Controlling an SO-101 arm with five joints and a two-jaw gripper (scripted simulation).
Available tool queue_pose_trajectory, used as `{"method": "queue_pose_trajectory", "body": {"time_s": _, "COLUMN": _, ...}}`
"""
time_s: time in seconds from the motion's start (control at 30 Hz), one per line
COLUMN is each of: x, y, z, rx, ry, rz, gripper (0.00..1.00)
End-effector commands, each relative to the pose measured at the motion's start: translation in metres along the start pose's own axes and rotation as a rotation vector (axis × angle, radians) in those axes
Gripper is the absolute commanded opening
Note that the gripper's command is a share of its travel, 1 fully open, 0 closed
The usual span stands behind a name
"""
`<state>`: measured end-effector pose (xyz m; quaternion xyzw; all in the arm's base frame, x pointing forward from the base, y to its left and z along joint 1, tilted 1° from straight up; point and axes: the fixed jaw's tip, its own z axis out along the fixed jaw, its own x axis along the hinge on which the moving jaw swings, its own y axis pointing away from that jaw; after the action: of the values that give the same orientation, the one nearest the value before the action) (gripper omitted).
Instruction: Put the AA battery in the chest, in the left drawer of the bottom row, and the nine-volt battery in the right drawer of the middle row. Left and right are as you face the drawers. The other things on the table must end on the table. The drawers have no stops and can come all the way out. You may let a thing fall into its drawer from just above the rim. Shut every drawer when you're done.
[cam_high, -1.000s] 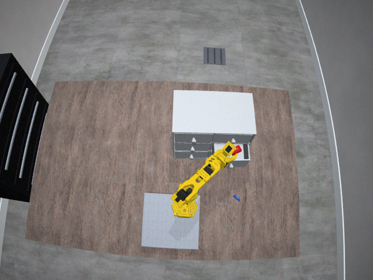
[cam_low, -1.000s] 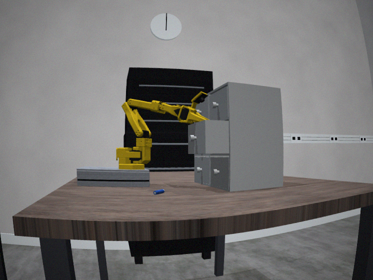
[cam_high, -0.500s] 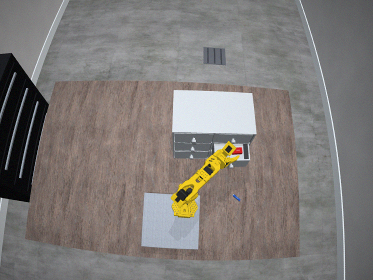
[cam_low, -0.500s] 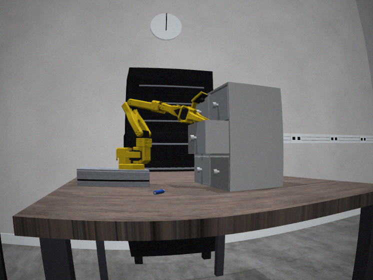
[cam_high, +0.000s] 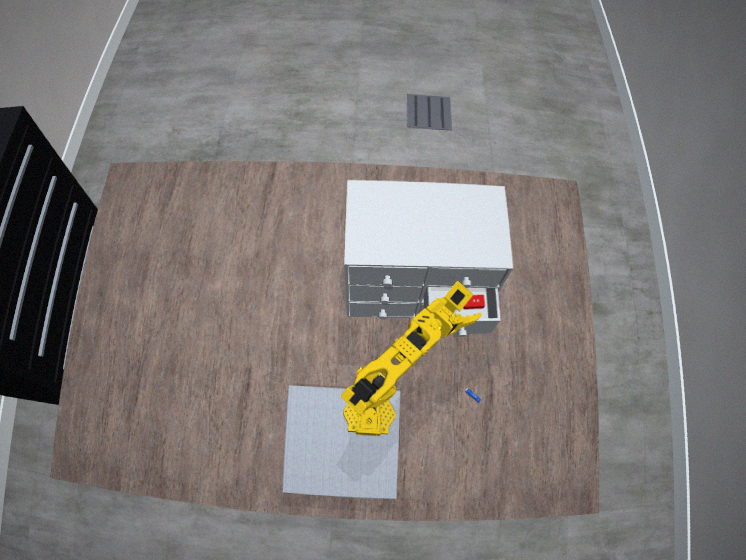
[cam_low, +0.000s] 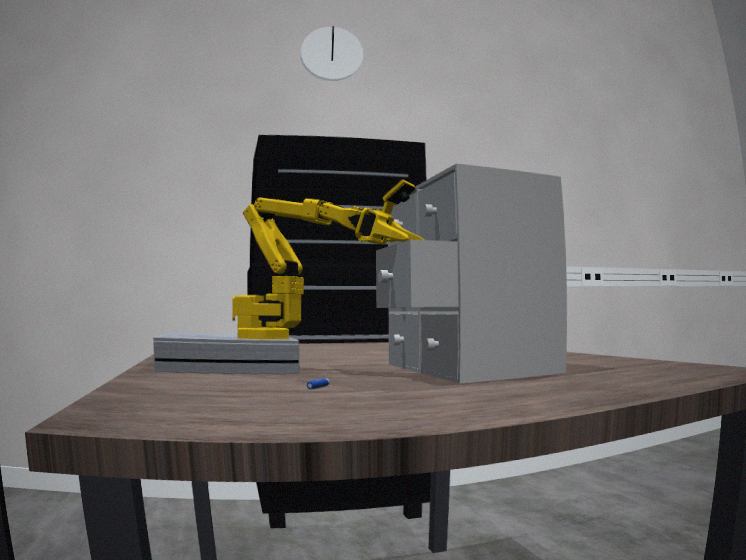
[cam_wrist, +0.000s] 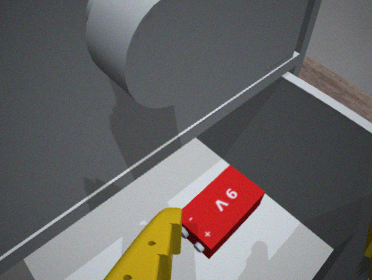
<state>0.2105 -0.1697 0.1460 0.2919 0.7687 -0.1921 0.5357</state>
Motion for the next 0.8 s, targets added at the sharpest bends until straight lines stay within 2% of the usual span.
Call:
{"method": "queue_pose_trajectory", "body": {"time_s": 0.0, "x": -0.012, "y": 0.002, "z": -0.005, "rx": -0.008, "ry": -0.01, "rz": -0.012, "gripper": 0.34}}
{"method": "queue_pose_trajectory", "body": {"time_s": 0.27, "x": -0.029, "y": 0.002, "z": -0.012, "rx": -0.007, "ry": -0.011, "rz": -0.021, "gripper": 0.34}}
{"method": "queue_pose_trajectory", "body": {"time_s": 0.77, "x": -0.029, "y": 0.002, "z": -0.012, "rx": -0.007, "ry": -0.011, "rz": -0.021, "gripper": 0.34}}
